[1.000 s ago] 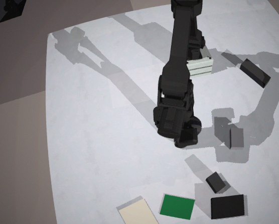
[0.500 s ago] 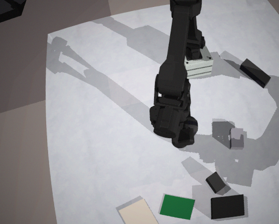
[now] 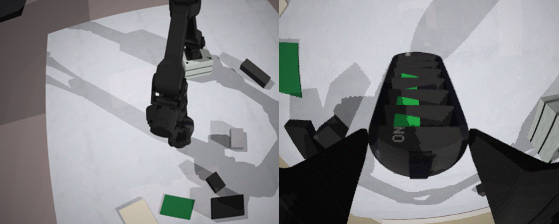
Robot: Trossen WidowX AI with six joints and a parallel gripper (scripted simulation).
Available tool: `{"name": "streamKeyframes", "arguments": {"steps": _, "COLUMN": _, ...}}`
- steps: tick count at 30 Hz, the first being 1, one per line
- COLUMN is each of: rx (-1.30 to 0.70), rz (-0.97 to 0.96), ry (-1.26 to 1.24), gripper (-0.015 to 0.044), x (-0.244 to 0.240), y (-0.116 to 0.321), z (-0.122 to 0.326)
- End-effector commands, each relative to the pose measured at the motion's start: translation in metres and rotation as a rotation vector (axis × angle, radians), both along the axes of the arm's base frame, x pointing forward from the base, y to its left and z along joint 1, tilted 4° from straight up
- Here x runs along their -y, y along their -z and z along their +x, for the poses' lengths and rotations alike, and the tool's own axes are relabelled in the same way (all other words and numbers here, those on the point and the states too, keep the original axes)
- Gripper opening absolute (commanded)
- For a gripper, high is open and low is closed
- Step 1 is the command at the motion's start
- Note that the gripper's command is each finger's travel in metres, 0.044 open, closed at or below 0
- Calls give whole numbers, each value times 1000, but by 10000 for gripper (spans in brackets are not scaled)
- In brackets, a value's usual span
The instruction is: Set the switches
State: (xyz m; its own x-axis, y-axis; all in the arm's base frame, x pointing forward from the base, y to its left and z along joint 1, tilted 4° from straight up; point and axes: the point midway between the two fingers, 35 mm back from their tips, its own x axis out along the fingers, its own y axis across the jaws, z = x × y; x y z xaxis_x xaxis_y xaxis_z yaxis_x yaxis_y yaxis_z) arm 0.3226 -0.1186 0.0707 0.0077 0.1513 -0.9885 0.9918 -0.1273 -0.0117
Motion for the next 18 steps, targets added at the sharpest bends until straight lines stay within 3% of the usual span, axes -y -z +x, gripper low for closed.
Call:
{"name": "streamKeyframes", "arguments": {"steps": 1, "rx": -8, "rz": -22, "ry": 2, "gripper": 336, "x": 7, "y": 2, "z": -1}}
{"name": "streamKeyframes", "arguments": {"steps": 18, "rx": -13, "rz": -62, "ry": 1, "gripper": 336, "x": 20, "y": 3, "z": -3}}
